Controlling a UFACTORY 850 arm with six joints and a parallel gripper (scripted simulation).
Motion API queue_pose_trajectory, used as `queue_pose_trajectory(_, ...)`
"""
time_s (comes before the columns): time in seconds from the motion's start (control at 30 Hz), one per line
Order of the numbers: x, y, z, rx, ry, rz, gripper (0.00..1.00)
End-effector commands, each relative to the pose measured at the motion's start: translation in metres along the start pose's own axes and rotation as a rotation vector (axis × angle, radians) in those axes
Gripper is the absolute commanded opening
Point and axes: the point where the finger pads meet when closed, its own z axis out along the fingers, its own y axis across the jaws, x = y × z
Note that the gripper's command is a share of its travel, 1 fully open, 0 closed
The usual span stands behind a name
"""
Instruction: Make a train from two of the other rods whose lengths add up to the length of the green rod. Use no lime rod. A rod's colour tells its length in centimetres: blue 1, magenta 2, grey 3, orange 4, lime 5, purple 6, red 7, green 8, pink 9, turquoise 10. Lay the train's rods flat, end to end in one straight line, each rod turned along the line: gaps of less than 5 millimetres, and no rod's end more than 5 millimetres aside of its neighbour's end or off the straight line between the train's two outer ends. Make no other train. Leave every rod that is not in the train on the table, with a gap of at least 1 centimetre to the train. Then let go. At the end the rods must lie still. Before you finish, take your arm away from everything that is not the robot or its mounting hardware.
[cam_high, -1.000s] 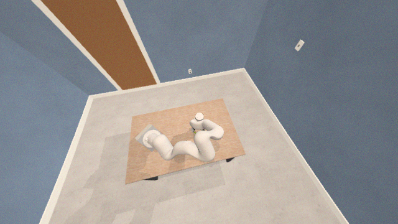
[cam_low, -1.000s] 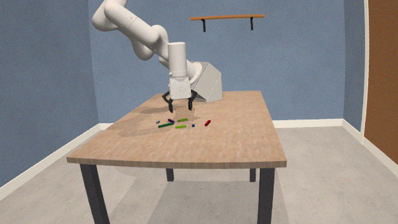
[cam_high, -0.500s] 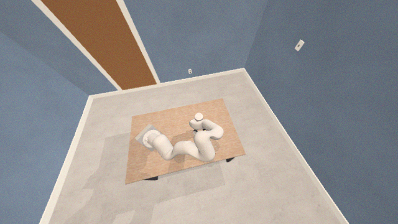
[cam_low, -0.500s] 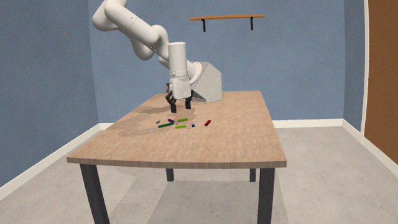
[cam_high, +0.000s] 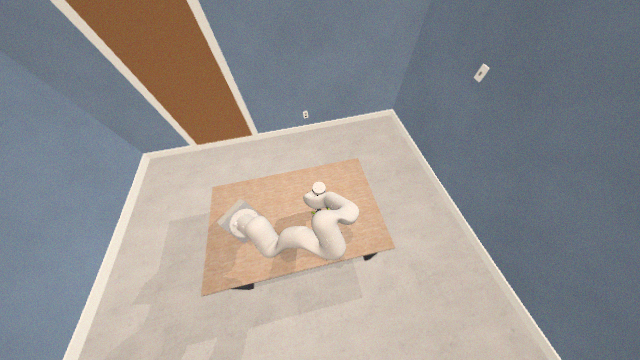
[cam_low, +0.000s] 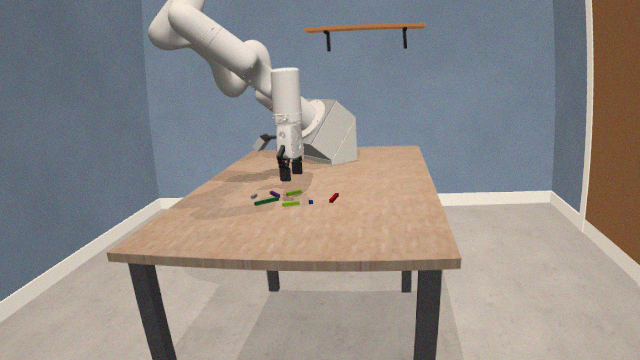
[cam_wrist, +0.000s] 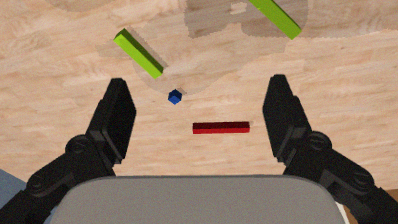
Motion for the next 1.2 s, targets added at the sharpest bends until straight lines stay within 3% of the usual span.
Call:
queue_pose_trajectory(0.0, 0.0, 0.001, 0.0, -0.012, 0.003, -0.104, 1.0)
queue_pose_trajectory(0.03, 0.0, 0.002, 0.0, -0.012, 0.002, -0.19, 1.0)
queue_pose_trajectory(1.17, 0.003, 0.014, -0.001, -0.013, -0.004, -1.199, 1.0)
